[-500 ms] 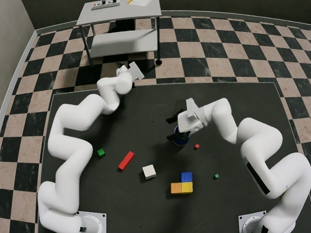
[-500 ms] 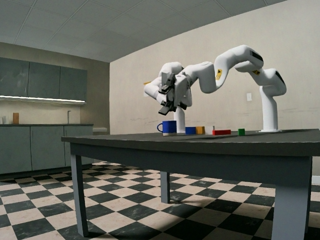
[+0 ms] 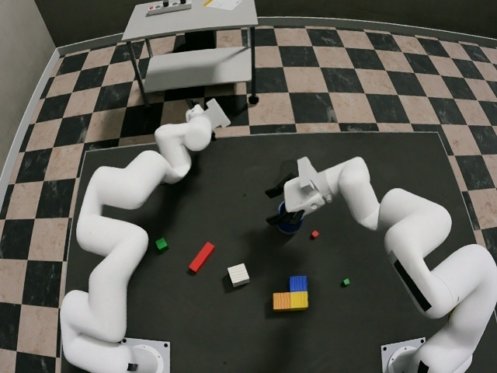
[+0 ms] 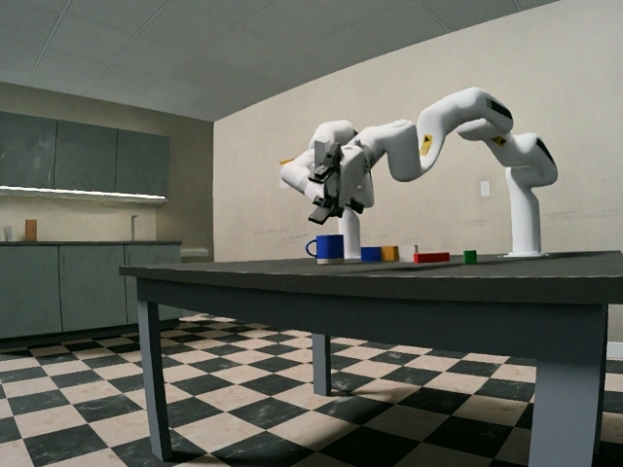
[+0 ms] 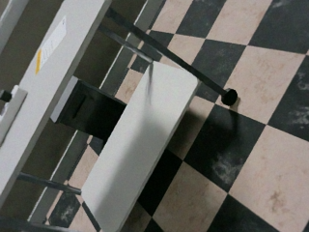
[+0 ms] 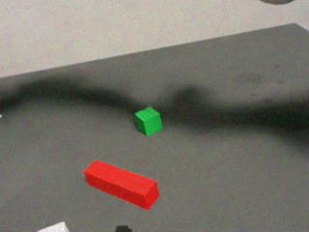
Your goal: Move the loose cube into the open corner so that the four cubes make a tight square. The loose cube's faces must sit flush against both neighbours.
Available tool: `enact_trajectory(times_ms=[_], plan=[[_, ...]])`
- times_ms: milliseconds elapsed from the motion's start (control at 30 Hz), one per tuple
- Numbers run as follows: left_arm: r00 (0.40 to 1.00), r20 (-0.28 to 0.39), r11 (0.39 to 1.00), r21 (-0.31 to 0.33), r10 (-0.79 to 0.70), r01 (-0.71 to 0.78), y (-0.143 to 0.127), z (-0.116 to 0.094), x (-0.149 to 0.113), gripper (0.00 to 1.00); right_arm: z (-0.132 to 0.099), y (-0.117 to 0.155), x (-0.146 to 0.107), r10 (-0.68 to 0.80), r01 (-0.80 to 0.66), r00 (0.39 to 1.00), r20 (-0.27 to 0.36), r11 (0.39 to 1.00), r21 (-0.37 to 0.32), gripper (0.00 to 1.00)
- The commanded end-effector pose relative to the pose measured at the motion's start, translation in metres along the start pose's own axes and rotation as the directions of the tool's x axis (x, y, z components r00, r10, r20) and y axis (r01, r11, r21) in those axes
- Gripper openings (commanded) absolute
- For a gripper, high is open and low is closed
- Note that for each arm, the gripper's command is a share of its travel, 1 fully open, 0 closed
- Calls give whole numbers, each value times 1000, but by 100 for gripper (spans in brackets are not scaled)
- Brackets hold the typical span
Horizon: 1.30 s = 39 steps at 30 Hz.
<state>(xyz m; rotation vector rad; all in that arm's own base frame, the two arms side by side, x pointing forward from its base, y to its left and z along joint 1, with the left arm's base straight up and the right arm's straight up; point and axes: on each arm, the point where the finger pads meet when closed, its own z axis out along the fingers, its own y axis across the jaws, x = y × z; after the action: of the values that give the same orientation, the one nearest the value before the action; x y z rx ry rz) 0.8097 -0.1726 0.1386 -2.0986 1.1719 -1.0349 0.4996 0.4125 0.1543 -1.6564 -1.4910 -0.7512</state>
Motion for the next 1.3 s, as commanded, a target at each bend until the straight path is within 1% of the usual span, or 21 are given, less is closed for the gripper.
enact_trajectory(times_ms=[0, 133, 233, 300, 367, 467, 533, 600, 667, 767, 867, 1100, 1167, 1200, 1233, 1267], plan=[[1000, -2, 1000, 3, -1, 1, -2, -1, 1, 100, -1, 0, 1, -2, 2, 1000, -1, 1000, -1, 100], [1000, -1, 1000, 1, -6, 6, -1, -2, 2, 100, -1, 1, 1, -1, 1, 1000, -1, 1000, -2, 100], [999, 6, 999, -9, -38, 38, 2, -8, 6, 100, -5, 3, 0, 7, -7, 1000, 1, 1000, -7, 100], [996, 18, 996, -23, -82, 82, 7, -16, 11, 100, -11, 6, -2, 18, -18, 1000, 4, 1000, -14, 100], [989, 37, 988, -43, -145, 146, 15, -29, 18, 100, -21, 11, -6, 36, -35, 999, 7, 999, -24, 100], [960, 87, 958, -80, -267, 274, 34, -57, 28, 100, -42, 22, -14, 76, -75, 997, 15, 996, -50, 100], [945, 108, 944, -92, -308, 318, 41, -67, 31, 100, -62, 31, -22, 113, -111, 993, 21, 991, -73, 100], [945, 108, 944, -92, -308, 318, 41, -67, 31, 100, -62, 31, -22, 113, -111, 993, 21, 991, -73, 100], [908, 157, 906, -113, -388, 407, 58, -90, 36, 100, -87, 41, -32, 159, -156, 987, 27, 983, -102, 100], [876, 196, 875, -125, -441, 469, 71, -107, 37, 100, -132, 55, -51, 245, -237, 969, 33, 959, -157, 100], [830, 248, 831, -134, -500, 540, 88, -130, 38, 100, -167, 63, -68, 350, -335, 936, 30, 915, -224, 100], [702, 379, 716, -132, -603, 686, 130, -184, 32, 100, -251, 73, -109, 500, -472, 866, 7, 821, -320, 100], [702, 379, 716, -132, -603, 686, 130, -184, 32, 100, -251, 73, -109, 500, -472, 866, 7, 821, -320, 100], [653, 424, 675, -123, -627, 728, 146, -204, 27, 100, -287, 74, -127, 542, -510, 840, -4, 787, -347, 100], [627, 448, 654, -117, -637, 748, 154, -214, 25, 100, -295, 73, -132, 577, -541, 816, -15, 756, -369, 100], [614, 459, 643, -114, -642, 757, 157, -219, 23, 100, -301, 72, -135, 590, -552, 807, -20, 743, -377, 100]])
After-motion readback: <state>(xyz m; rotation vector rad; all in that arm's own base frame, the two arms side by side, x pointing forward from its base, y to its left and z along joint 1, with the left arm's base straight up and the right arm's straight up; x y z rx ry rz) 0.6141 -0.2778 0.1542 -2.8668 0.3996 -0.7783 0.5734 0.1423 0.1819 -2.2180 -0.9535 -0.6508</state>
